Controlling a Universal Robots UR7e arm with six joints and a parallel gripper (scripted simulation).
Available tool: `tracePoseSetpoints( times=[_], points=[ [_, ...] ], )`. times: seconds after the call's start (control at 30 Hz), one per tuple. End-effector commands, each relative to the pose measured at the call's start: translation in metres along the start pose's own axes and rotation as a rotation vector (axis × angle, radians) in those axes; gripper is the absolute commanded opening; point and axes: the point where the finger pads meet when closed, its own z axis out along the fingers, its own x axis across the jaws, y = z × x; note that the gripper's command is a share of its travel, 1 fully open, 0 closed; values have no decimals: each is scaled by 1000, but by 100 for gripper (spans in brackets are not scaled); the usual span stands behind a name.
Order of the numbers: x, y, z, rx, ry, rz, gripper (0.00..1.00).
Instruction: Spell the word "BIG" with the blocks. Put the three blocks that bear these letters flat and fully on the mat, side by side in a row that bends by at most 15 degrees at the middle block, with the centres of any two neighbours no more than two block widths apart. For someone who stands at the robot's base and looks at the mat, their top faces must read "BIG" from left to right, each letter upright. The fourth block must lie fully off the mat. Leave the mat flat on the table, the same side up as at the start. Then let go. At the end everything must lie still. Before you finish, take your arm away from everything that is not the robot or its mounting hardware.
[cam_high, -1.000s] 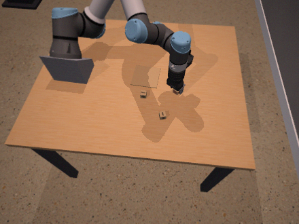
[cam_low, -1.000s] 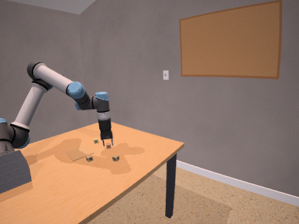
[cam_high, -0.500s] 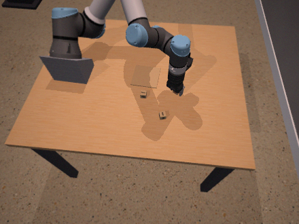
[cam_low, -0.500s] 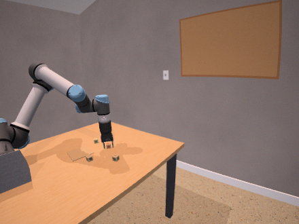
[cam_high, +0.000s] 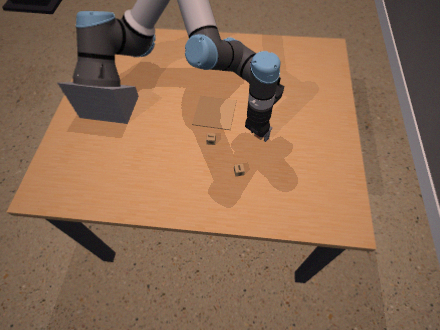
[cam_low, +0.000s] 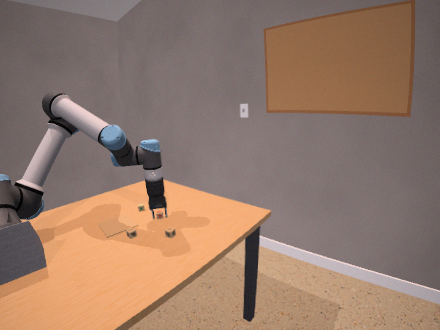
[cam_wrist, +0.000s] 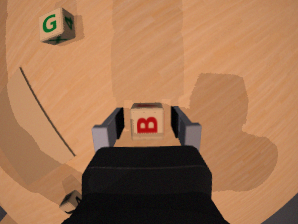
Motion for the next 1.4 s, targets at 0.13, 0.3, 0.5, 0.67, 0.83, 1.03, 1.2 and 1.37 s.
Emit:
tracePoseSetpoints(
  times=[0.13, 0.3, 0.5, 0.67, 0.83, 1.03, 1.2, 1.37],
  points=[
    [0, 0, 0, 1, 1, 0, 100],
    [0, 0, 0, 1, 1, 0, 100],
    [0, 0, 0, 1, 1, 0, 87],
    [0, 0, 0, 1, 1, 0, 87],
    [0, 0, 0, 1, 1, 0, 87],
    [0, 0, 0, 1, 1, 0, 57],
    [0, 0, 0, 1, 1, 0, 57],
    [0, 0, 0, 1, 1, 0, 57]
  ],
)
